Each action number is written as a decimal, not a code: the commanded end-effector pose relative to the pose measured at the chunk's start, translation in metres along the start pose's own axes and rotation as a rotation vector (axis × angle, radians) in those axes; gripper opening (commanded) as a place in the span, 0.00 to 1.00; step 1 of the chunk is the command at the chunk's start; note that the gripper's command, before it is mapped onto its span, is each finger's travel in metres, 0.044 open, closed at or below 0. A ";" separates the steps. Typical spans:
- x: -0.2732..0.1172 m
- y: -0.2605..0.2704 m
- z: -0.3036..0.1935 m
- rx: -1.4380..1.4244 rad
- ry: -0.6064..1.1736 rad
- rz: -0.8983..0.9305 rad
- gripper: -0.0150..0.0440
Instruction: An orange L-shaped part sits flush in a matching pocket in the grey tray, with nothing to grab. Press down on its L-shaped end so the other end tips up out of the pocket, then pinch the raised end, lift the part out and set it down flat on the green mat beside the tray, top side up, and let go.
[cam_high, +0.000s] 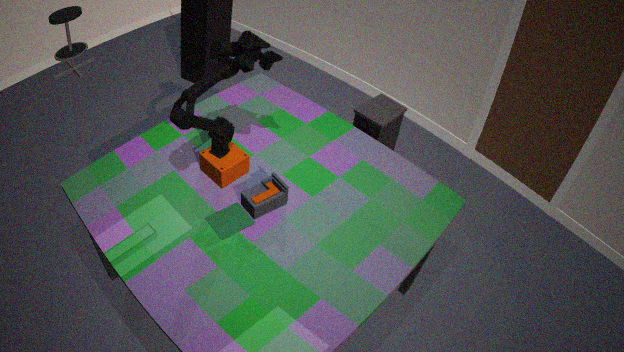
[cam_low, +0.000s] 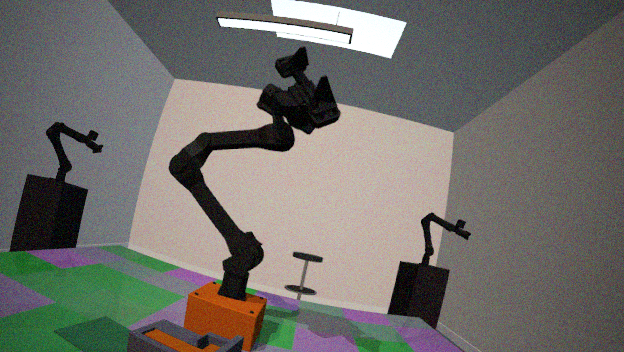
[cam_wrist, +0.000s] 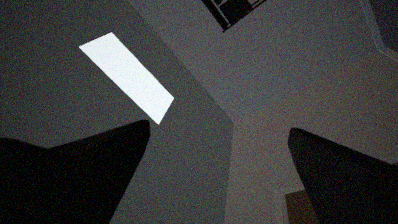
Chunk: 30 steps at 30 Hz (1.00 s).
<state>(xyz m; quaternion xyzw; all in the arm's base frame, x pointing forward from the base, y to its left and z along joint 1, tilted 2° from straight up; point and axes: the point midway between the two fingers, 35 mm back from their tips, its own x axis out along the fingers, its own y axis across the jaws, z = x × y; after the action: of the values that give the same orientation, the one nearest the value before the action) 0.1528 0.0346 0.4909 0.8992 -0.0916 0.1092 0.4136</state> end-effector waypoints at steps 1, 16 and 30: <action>0.000 0.000 -0.001 -0.008 0.003 0.003 0.89; 0.076 -0.131 -0.038 -1.164 0.127 -0.095 0.56; 0.124 -0.240 0.074 -1.722 0.219 -0.652 0.56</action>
<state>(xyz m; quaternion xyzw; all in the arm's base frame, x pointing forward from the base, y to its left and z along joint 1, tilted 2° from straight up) 0.3152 0.1410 0.3586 0.3349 0.0551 0.0070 0.9406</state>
